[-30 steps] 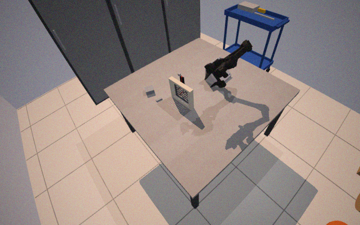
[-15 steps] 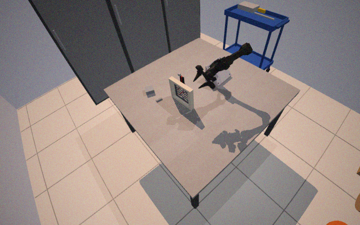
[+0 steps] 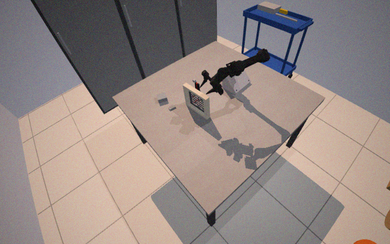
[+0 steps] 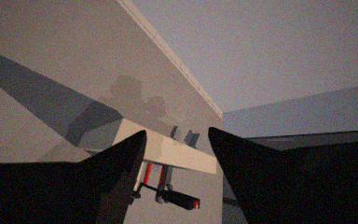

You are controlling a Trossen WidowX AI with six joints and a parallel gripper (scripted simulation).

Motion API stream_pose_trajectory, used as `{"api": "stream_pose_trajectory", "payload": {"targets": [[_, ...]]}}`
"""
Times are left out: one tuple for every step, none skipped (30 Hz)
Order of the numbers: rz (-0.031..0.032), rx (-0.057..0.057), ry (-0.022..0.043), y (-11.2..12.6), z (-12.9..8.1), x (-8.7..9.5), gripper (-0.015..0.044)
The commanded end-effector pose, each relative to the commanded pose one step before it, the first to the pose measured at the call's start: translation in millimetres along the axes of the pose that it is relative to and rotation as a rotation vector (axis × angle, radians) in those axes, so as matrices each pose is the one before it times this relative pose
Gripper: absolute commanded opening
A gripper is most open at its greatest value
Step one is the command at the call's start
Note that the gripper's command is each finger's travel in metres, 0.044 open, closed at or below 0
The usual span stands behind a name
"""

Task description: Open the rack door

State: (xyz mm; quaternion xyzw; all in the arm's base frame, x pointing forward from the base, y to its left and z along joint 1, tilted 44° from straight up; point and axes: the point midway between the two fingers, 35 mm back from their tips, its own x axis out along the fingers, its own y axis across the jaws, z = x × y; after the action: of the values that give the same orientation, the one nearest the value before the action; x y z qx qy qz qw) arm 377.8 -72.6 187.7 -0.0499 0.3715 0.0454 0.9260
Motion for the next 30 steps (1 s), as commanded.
{"api": "stream_pose_trajectory", "payload": {"targets": [[0.0461, 0.0143, 0.09678, -9.82, -14.36, 11.79, 0.0284], [0.00999, 0.0048, 0.02008, -2.19, -3.17, 2.46, 0.0284], [0.01028, 0.0051, 0.01979, -2.19, -3.13, 2.42, 0.0284], [0.01058, 0.0054, 0.0195, -2.2, -3.1, 2.37, 0.0284], [0.01088, 0.0057, 0.01919, -2.2, -3.07, 2.33, 0.0284], [0.01117, 0.0059, 0.01888, -2.2, -3.04, 2.28, 0.0284], [0.01146, 0.0062, 0.01857, -2.2, -3.01, 2.23, 0.0284], [0.01175, 0.0064, 0.01825, -2.2, -2.98, 2.18, 0.0284], [0.01203, 0.0067, 0.01792, -2.21, -2.94, 2.13, 0.0284], [0.01231, 0.0069, 0.01759, -2.21, -2.91, 2.08, 0.0284], [0.01259, 0.0072, 0.01725, -2.21, -2.87, 2.02, 0.0284], [0.01286, 0.0074, 0.01691, -2.21, -2.84, 1.97, 0.0284], [0.01314, 0.0076, 0.01656, -2.21, -2.81, 1.92, 0.0284], [0.0134, 0.0078, 0.01621, -2.21, -2.77, 1.86, 0.0284], [0.01367, 0.008, 0.01585, -2.21, -2.73, 1.81, 0.0284], [0.01393, 0.0082, 0.01549, -2.2, -2.7, 1.75, 0.0284], [0.01418, 0.0084, 0.01513, -2.2, -2.66, 1.7, 0.0284], [0.01443, 0.0086, 0.01476, -2.2, -2.62, 1.64, 0.0284], [0.01468, 0.0088, 0.01439, -2.2, -2.59, 1.58, 0.0284], [0.01493, 0.009, 0.01401, -2.2, -2.55, 1.52, 0.0284], [0.01516, 0.0092, 0.01364, -2.19, -2.51, 1.46, 0.0284], [0.0154, 0.0093, 0.01325, -2.19, -2.47, 1.4, 0.0284], [0.01563, 0.0095, 0.01287, -2.19, -2.44, 1.34, 0.0284], [0.01585, 0.0097, 0.01248, -2.18, -2.4, 1.28, 0.0284], [0.01607, 0.0098, 0.0121, -2.18, -2.36, 1.22, 0.0284], [0.01629, 0.0099, 0.0117, -2.17, -2.32, 1.16, 0.0284], [0.0165, 0.0101, 0.01131, -2.17, -2.28, 1.09, 0.0284], [0.01671, 0.0102, 0.01092, -2.16, -2.24, 1.03, 0.0284], [0.01691, 0.0103, 0.01052, -2.16, -2.2, 0.96, 0.0284], [0.0171, 0.0104, 0.01013, -2.15, -2.16, 0.9, 0.0284]]}}
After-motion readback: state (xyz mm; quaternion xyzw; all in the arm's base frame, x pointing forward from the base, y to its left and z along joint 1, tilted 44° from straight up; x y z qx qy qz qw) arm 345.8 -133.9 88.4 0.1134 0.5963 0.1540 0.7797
